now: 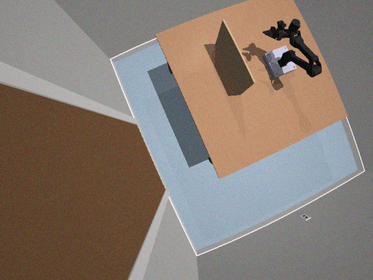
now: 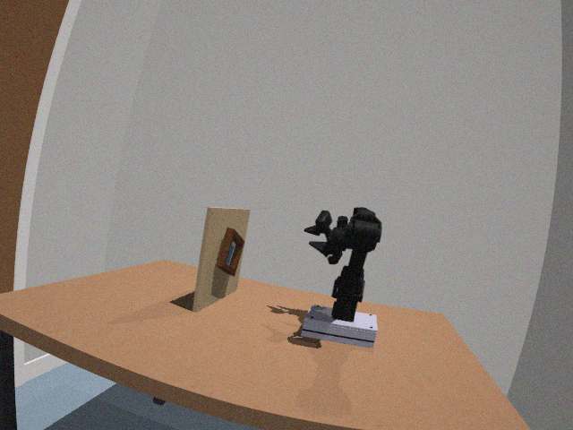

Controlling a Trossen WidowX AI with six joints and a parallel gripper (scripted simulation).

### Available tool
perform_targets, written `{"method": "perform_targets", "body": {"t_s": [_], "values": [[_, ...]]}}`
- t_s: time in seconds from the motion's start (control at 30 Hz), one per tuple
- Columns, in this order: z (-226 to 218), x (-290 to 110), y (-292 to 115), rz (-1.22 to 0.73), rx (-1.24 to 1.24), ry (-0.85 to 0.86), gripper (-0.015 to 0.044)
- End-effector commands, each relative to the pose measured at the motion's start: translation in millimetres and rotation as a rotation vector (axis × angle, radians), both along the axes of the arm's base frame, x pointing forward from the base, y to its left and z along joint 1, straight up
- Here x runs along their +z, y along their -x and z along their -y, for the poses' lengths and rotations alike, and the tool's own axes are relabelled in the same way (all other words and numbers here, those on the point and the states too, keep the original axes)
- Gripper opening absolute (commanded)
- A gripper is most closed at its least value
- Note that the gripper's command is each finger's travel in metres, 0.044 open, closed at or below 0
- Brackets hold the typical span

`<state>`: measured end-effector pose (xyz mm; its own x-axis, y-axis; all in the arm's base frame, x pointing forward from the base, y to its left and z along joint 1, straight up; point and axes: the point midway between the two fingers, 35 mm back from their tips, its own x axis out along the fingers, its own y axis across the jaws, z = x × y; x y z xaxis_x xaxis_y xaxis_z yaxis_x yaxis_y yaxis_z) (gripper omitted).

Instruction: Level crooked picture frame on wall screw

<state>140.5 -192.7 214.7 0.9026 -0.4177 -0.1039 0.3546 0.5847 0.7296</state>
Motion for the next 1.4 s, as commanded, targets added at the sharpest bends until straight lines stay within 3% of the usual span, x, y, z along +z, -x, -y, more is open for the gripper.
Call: {"method": "perform_targets", "body": {"t_s": [0.0,0.23,1.37], "values": [[-44,-6,-27,0.278,0.242,-0.643,0.026],[-65,-8,-34,0.326,0.332,-0.978,0.026],[-65,-8,-34,0.326,0.332,-0.981,0.026]]}}
